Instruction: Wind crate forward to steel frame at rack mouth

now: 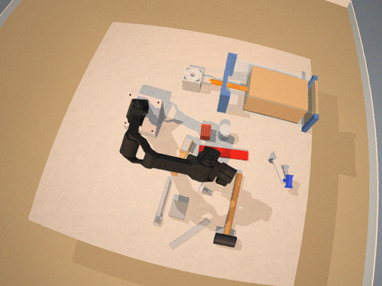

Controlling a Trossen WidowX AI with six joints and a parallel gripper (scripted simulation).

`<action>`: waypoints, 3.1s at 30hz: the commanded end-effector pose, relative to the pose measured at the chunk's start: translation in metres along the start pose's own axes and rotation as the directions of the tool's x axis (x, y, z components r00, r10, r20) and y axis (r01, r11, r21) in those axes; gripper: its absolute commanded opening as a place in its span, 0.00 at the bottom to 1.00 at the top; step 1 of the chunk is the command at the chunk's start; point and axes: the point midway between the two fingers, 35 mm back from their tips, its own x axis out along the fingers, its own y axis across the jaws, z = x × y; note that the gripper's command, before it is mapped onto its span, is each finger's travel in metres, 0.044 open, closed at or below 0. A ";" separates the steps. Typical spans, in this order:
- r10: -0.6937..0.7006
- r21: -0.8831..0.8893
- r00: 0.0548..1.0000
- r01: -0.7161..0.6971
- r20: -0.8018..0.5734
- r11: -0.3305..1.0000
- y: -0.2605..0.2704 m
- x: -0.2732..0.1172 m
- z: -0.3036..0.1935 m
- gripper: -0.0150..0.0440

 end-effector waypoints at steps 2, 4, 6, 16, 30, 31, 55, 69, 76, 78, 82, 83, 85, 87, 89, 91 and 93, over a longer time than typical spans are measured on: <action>0.011 0.022 1.000 -0.011 -0.029 1.000 0.006 -0.001 -0.004 1.00; 0.011 0.022 1.000 -0.011 -0.029 1.000 0.005 0.004 -0.004 1.00; 0.011 0.023 1.000 -0.010 -0.029 1.000 0.002 0.015 -0.005 1.00; 0.011 0.023 0.999 -0.010 -0.031 1.000 -0.004 0.045 -0.007 1.00; 0.011 0.032 0.999 -0.010 -0.037 0.999 -0.004 0.055 -0.009 0.87; 0.011 0.032 0.999 -0.010 -0.037 0.999 -0.004 0.055 -0.009 0.82; 0.011 0.032 0.999 -0.010 -0.037 0.999 -0.004 0.055 -0.009 0.25; 0.013 0.025 1.000 -0.012 -0.024 1.000 -0.005 -0.098 -0.003 0.25; 0.013 0.025 1.000 -0.012 -0.024 1.000 -0.004 -0.100 -0.003 0.25; 0.013 0.025 1.000 -0.012 -0.024 1.000 -0.004 -0.100 -0.003 0.25; 0.013 0.025 1.000 -0.012 -0.024 1.000 -0.004 -0.100 -0.003 0.25; 0.013 0.025 1.000 -0.012 -0.024 1.000 -0.004 -0.100 -0.003 0.25; 0.013 0.025 1.000 -0.012 -0.024 1.000 -0.004 -0.100 -0.003 0.25; 0.013 0.025 1.000 -0.012 -0.024 1.000 -0.004 -0.100 -0.003 0.25; 0.013 0.025 1.000 -0.012 -0.024 1.000 -0.004 -0.100 -0.003 0.25; 0.013 0.025 1.000 -0.012 -0.024 1.000 -0.004 -0.100 -0.003 0.25; 0.022 0.021 1.000 -0.022 -0.019 1.000 -0.003 -0.097 -0.002 0.25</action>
